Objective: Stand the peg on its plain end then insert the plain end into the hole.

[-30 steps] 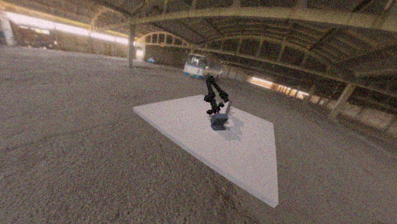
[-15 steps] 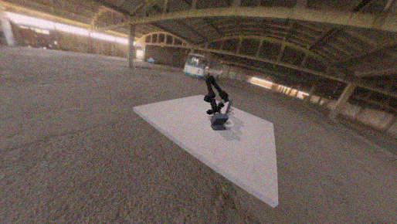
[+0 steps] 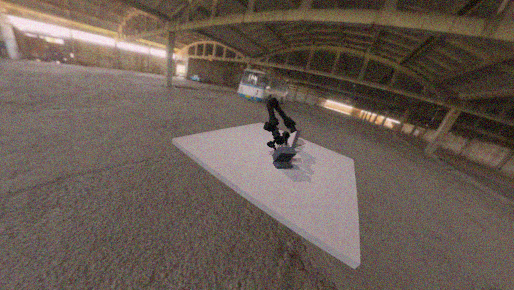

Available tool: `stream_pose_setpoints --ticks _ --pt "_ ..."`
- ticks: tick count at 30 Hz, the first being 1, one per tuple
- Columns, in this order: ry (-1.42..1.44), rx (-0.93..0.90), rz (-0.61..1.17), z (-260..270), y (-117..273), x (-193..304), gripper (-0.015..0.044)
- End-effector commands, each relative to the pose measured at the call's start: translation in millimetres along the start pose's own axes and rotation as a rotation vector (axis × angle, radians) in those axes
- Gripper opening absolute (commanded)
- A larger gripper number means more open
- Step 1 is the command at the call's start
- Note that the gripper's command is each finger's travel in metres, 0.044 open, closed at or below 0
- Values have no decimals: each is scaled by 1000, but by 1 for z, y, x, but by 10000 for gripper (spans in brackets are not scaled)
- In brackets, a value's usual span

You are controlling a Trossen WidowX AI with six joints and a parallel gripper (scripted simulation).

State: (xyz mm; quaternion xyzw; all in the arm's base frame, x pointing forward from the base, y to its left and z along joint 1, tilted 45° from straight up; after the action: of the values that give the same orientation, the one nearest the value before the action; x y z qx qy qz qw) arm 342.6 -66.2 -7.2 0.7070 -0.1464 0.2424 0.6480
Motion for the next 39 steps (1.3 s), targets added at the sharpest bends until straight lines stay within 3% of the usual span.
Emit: stream_pose_setpoints --ticks 1,39 --pt "1 3 -1 0 4 0 440" --pt "-1 1 -1 3 49 5 440"
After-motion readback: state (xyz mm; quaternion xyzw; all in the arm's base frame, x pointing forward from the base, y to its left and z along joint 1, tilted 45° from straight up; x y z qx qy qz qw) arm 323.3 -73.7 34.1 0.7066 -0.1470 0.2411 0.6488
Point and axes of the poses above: the point midway between the two fingers, 35 mm back from their tips, its own y axis back along the fingers, its own z axis across the jaws, x = y × z, the point moved 6 cm from there along y, back along the fingers, and after that the axes turned 8 degrees about y, right-handed, at the moved point
